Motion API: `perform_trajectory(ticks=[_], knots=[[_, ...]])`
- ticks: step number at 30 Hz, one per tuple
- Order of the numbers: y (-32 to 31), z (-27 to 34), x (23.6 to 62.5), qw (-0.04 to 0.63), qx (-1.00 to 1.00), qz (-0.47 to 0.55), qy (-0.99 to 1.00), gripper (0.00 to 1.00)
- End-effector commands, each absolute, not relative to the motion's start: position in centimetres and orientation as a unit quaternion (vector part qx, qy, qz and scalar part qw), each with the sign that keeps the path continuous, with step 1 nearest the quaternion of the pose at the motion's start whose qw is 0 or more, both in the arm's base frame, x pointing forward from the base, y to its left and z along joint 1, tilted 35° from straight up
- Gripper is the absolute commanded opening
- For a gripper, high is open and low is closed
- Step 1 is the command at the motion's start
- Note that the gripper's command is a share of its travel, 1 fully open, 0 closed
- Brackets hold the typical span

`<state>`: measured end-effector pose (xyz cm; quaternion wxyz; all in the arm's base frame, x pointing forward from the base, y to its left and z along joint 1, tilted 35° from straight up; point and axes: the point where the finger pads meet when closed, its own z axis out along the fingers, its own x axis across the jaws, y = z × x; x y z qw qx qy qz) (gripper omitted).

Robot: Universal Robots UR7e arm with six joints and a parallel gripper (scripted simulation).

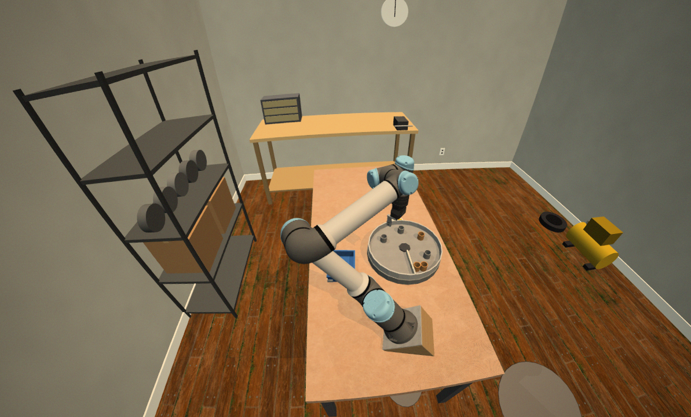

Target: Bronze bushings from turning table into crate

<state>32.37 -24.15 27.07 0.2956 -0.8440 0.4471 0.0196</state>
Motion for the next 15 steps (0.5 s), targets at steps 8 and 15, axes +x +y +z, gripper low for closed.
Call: perform_trajectory(ticks=[8,15], knots=[[-24.6,25.7,32.1,0.294,-0.844,0.018,0.447,1.0],[-25.3,21.7,31.2,0.295,-0.844,0.018,0.447,1.0]])
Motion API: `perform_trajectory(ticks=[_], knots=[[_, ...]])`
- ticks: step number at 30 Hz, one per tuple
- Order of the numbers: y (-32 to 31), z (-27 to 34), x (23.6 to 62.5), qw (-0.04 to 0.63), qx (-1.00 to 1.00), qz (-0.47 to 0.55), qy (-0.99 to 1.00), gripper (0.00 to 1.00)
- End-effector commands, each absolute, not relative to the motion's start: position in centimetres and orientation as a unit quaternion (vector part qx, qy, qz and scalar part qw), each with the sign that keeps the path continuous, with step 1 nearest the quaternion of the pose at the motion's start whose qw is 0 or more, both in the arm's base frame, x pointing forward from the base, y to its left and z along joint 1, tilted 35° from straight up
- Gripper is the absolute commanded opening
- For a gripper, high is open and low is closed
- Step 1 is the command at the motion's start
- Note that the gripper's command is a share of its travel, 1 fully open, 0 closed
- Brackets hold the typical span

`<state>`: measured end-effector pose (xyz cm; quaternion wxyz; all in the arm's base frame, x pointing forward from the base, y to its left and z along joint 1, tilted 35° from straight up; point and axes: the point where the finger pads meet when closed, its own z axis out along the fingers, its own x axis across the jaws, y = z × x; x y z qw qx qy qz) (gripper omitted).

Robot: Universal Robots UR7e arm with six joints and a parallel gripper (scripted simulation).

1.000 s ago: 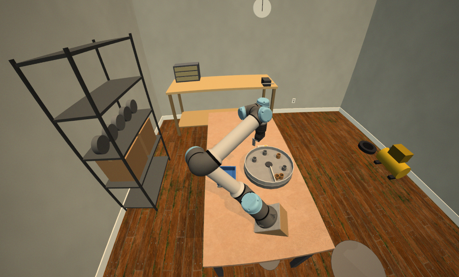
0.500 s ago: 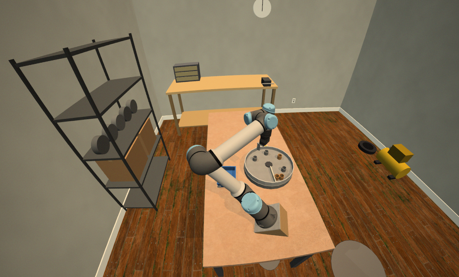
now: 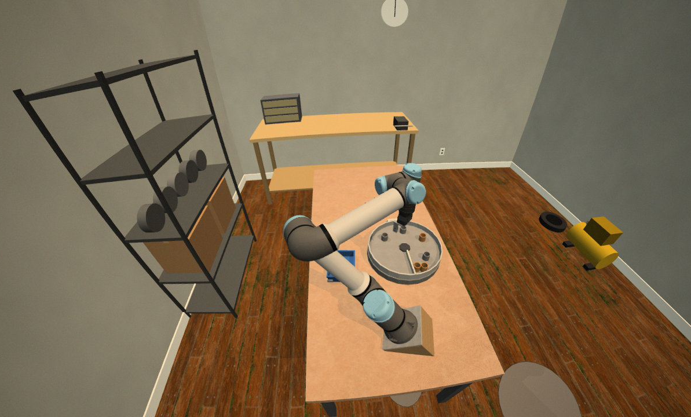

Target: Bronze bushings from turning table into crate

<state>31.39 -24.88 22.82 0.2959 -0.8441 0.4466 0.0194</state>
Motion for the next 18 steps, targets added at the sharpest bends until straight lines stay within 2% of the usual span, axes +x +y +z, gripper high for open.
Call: perform_trajectory(ticks=[1,9,14,18], knots=[[-25.3,21.7,31.2,0.295,-0.844,0.018,0.447,1.0],[-25.3,21.7,31.2,0.295,-0.844,0.018,0.447,1.0],[-26.1,16.8,30.1,0.296,-0.844,0.018,0.447,1.0],[-26.1,16.8,30.1,0.296,-0.844,0.018,0.447,1.0]])
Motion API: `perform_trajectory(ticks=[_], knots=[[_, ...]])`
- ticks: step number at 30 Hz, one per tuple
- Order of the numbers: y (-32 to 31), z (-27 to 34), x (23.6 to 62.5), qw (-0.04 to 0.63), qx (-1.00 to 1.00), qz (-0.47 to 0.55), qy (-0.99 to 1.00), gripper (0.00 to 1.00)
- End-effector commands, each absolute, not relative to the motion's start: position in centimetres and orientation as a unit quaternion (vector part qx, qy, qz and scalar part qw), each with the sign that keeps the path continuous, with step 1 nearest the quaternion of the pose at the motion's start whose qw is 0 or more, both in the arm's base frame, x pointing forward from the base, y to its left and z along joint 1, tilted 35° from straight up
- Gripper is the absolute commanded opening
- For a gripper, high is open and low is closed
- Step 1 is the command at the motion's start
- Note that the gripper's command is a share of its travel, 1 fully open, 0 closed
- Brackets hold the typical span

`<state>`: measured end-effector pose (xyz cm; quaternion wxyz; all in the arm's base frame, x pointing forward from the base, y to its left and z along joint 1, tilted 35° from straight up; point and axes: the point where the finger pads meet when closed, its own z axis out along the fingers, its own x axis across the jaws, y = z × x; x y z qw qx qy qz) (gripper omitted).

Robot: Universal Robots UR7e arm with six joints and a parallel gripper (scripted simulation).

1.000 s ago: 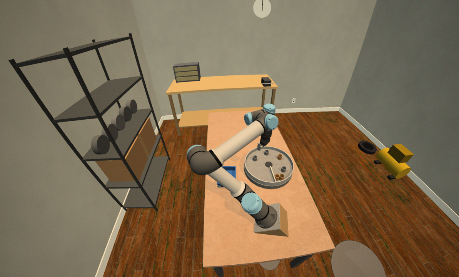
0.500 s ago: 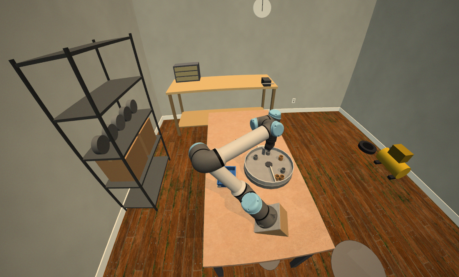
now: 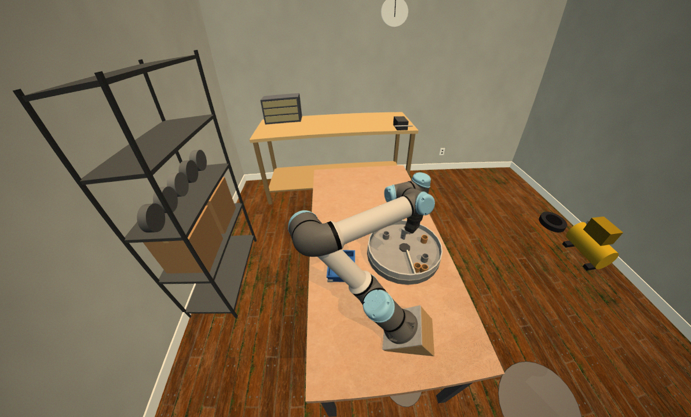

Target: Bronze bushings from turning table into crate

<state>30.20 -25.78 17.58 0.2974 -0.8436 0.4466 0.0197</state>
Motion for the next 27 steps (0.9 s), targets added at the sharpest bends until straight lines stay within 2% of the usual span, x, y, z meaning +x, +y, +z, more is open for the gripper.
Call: perform_trajectory(ticks=[1,8,13,25,27], knots=[[-26.1,16.8,30.1,0.296,-0.844,0.018,0.447,1.0],[-26.1,16.8,30.1,0.296,-0.844,0.018,0.447,1.0],[-27.0,11.9,29.0,0.297,-0.844,0.018,0.446,1.0],[-27.0,11.9,29.0,0.297,-0.844,0.018,0.446,1.0],[-27.3,10.0,28.6,0.298,-0.844,0.018,0.446,1.0]])
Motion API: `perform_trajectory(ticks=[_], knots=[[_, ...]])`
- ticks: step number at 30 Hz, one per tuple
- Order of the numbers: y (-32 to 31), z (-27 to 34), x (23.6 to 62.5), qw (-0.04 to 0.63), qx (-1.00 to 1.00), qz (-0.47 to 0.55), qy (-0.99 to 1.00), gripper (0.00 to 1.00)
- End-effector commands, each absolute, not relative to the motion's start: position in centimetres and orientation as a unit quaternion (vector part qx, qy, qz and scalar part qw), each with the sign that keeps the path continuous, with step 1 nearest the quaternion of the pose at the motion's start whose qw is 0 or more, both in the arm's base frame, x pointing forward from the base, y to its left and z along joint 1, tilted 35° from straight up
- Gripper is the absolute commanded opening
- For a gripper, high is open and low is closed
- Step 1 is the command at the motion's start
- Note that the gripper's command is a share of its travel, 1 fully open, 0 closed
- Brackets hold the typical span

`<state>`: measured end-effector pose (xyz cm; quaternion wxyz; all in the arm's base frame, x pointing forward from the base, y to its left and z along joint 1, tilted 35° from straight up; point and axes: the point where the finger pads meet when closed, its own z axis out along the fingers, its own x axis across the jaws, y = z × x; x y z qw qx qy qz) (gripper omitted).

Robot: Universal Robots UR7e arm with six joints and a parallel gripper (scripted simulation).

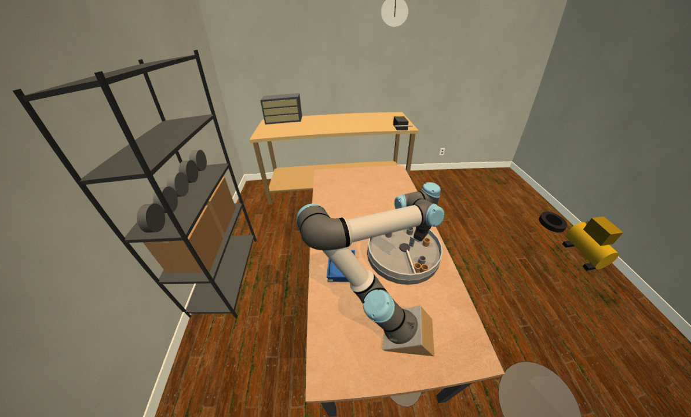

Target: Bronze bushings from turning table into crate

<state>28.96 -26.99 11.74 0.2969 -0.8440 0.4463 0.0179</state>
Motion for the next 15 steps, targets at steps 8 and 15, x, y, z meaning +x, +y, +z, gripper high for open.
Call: perform_trajectory(ticks=[8,15], knots=[[-27.8,7.0,27.9,0.298,-0.844,0.018,0.446,1.0],[-27.8,7.0,27.9,0.298,-0.844,0.018,0.446,1.0]])
